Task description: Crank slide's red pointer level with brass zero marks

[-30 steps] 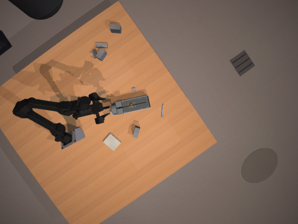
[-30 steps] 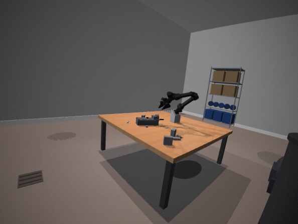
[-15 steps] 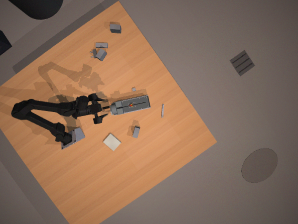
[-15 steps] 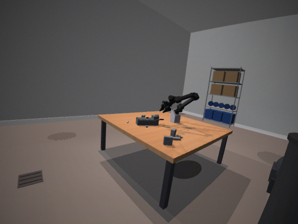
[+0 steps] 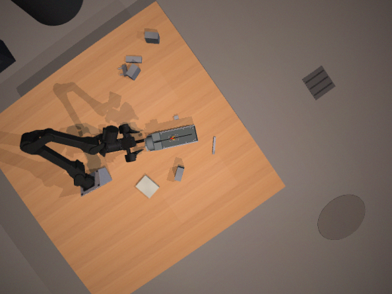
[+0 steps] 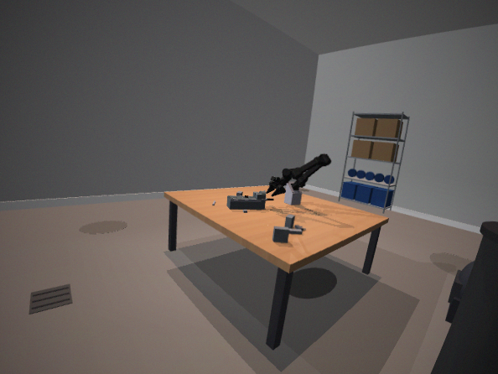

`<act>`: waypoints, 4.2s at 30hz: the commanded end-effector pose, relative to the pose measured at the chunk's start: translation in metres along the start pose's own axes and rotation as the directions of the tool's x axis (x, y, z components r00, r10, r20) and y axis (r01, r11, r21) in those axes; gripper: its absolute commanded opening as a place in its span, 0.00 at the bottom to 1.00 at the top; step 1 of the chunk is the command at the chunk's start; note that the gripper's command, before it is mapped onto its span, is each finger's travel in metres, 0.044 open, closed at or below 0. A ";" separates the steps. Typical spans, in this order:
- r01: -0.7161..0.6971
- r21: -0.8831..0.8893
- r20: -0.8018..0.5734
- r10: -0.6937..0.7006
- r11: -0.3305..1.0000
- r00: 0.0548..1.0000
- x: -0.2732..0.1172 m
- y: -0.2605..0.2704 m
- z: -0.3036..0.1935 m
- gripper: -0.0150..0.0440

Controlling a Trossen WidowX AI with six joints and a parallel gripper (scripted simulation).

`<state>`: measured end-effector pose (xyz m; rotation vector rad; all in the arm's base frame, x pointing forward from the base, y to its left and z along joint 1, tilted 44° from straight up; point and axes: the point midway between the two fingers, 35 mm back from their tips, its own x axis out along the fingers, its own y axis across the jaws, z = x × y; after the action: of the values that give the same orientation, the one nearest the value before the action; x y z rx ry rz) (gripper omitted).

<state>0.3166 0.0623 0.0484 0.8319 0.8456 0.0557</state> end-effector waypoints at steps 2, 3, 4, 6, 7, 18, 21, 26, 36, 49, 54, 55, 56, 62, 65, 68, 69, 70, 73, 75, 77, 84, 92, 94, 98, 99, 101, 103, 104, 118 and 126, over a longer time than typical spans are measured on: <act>-0.001 0.001 0.003 0.001 1.000 1.000 0.005 0.000 -0.004 1.00; -0.001 0.000 0.002 0.001 1.000 1.000 0.006 0.000 -0.005 1.00; -0.001 0.000 0.002 0.001 1.000 1.000 0.007 0.000 -0.006 1.00; -0.001 -0.002 0.001 0.001 1.000 1.000 0.010 0.000 -0.009 1.00; -0.001 -0.002 0.000 0.001 1.000 1.000 0.011 0.000 -0.010 1.00; 0.000 0.001 0.001 0.000 1.000 1.000 0.024 0.000 -0.022 1.00; 0.000 0.002 0.001 0.000 1.000 1.000 0.028 0.000 -0.025 1.00; 0.000 0.003 0.002 0.000 1.000 1.000 0.033 0.000 -0.031 1.00; -0.002 0.006 0.003 0.002 1.000 1.000 0.042 0.000 -0.043 1.00; -0.002 0.006 0.003 0.002 1.000 1.000 0.043 0.000 -0.044 0.51; -0.002 0.006 0.003 0.002 1.000 1.000 0.043 0.000 -0.044 0.29; -0.002 0.006 0.003 0.002 1.000 1.000 0.043 0.000 -0.044 0.25; -0.002 0.006 0.003 0.002 1.000 1.000 0.043 0.000 -0.044 0.25; -0.002 0.007 0.004 0.002 1.000 1.000 0.043 0.000 -0.044 0.25; -0.002 0.007 0.003 0.002 1.000 1.000 0.044 -0.001 -0.045 0.25; -0.002 0.007 0.003 0.002 1.000 1.000 0.045 -0.003 -0.047 0.25; -0.002 0.007 0.003 0.002 1.000 1.000 0.046 -0.003 -0.047 0.25; -0.002 0.007 0.003 0.002 1.000 1.000 0.046 -0.004 -0.048 0.25; -0.002 0.007 0.003 0.002 1.000 1.000 0.049 -0.008 -0.051 0.25; -0.001 0.007 0.003 0.001 1.000 1.000 0.050 -0.011 -0.052 0.25; -0.001 0.007 0.003 0.001 1.000 1.000 0.051 -0.013 -0.052 0.25; -0.001 0.006 0.003 0.001 1.000 1.000 0.052 -0.022 -0.053 0.25; 0.000 0.006 0.003 0.000 1.000 1.000 0.052 -0.029 -0.053 0.25; 0.000 0.006 0.003 0.000 1.000 1.000 0.051 -0.030 -0.053 0.25; 0.000 0.006 0.003 0.000 1.000 1.000 0.051 -0.031 -0.053 0.25; 0.000 0.006 0.003 0.000 1.000 1.000 0.051 -0.031 -0.053 0.25; 0.000 0.006 0.003 0.000 1.000 1.000 0.051 -0.032 -0.053 0.25; 0.000 0.006 0.003 0.000 1.000 1.000 0.051 -0.033 -0.053 0.25; 0.000 0.006 0.003 0.000 1.000 1.000 0.051 -0.033 -0.053 0.25; 0.000 0.006 0.003 0.000 1.000 1.000 0.049 -0.038 -0.052 0.25; 0.000 0.006 0.003 0.000 1.000 1.000 0.047 -0.041 -0.050 0.25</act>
<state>0.3060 0.0896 -0.0247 0.8389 0.8403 0.0800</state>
